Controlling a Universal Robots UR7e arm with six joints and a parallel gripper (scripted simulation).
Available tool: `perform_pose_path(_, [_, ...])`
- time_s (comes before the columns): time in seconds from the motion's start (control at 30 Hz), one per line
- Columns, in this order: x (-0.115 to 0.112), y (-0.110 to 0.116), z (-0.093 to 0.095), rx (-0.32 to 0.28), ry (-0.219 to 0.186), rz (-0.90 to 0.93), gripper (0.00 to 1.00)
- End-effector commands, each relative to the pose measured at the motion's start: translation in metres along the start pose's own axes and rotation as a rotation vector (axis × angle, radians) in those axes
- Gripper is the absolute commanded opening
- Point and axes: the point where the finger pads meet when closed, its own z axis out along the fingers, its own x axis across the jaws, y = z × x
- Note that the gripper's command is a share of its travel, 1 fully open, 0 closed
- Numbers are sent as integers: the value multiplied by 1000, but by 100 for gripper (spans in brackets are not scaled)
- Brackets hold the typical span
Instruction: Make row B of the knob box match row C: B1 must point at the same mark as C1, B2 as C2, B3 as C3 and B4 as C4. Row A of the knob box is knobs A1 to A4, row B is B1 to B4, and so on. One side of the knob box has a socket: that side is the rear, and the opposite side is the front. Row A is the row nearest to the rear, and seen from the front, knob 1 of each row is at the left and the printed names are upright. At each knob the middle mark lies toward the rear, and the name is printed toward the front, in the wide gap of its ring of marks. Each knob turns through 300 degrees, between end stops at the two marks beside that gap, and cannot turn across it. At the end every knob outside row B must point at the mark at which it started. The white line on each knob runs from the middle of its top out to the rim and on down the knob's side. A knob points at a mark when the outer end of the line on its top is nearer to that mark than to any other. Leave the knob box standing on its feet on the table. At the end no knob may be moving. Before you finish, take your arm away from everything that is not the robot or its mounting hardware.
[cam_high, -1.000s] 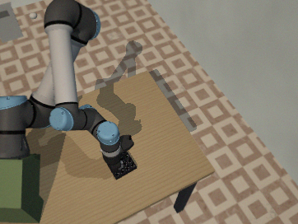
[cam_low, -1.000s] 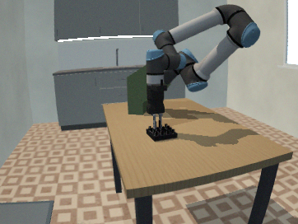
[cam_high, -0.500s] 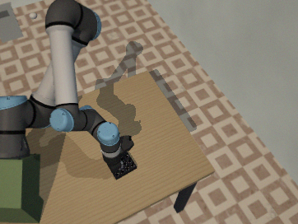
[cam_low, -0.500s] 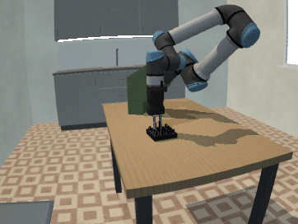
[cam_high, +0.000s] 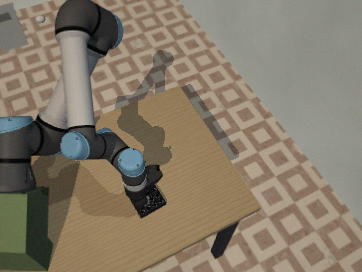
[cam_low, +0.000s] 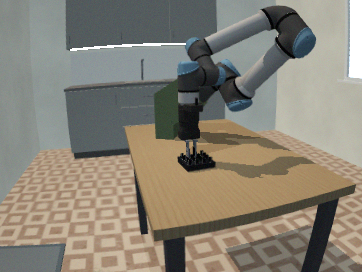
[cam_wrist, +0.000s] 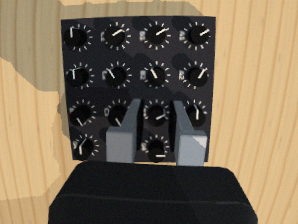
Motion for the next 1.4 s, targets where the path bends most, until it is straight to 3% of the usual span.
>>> perform_pose_path(0.0, [0,0,0,1,1,0,46])
perform_pose_path(0.43, [0,0,0,1,1,0,46])
perform_pose_path(0.47, [0,0,0,1,1,0,30])
perform_pose_path(1.37, [0,0,0,1,1,0,30])
